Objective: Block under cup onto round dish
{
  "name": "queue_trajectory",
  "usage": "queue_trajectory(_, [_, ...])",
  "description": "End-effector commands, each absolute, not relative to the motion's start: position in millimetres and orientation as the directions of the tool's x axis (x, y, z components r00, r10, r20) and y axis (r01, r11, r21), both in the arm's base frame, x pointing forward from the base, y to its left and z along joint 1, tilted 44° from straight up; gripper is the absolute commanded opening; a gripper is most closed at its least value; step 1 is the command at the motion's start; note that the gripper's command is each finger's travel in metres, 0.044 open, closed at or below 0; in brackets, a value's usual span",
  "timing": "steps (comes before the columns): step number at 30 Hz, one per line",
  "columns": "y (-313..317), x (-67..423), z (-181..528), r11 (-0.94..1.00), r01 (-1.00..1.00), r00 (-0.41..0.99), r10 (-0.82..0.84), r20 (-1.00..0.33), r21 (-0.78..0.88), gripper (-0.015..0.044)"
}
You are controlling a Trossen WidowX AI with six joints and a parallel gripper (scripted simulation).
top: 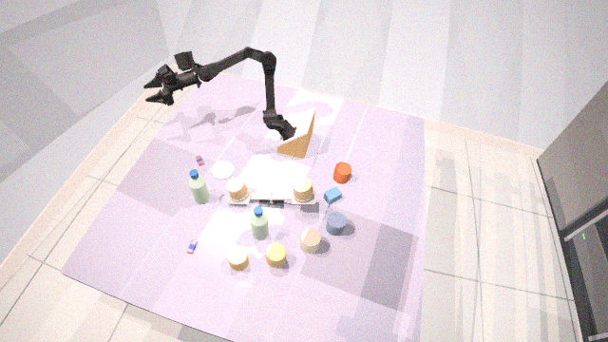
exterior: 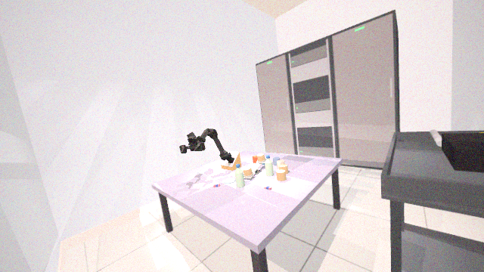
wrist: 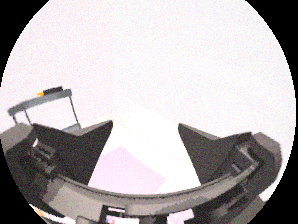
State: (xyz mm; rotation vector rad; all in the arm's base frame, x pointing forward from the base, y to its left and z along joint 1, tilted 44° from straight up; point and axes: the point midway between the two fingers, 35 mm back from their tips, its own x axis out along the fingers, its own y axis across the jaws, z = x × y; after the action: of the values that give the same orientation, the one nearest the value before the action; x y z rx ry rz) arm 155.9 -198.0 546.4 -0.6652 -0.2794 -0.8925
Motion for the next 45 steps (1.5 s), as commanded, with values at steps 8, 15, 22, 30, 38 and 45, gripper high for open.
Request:
queue_trajectory(8, [-197.4,210.0,497.3,0.635,0.701,0.713,-0.624,0.319,-0.326,0.044])
queue_trajectory(15, [-184.5,252.4,449.9,0.758,0.61,0.792,-0.593,0.146,-0.23,0.044])
queue_trajectory(22, [-154.4,292.1,394.6,0.846,0.513,0.85,-0.524,-0.053,-0.141,0.044])
queue_trajectory(30, [-100.6,322.2,326.3,0.907,0.413,0.861,-0.418,-0.29,-0.081,0.044])
queue_trajectory(38, [-37.1,326.9,260.7,0.942,0.325,0.803,-0.325,-0.5,-0.091,0.044])
queue_trajectory(45, [13.8,310.5,212.5,0.956,0.244,0.72,-0.289,-0.631,-0.161,0.044])
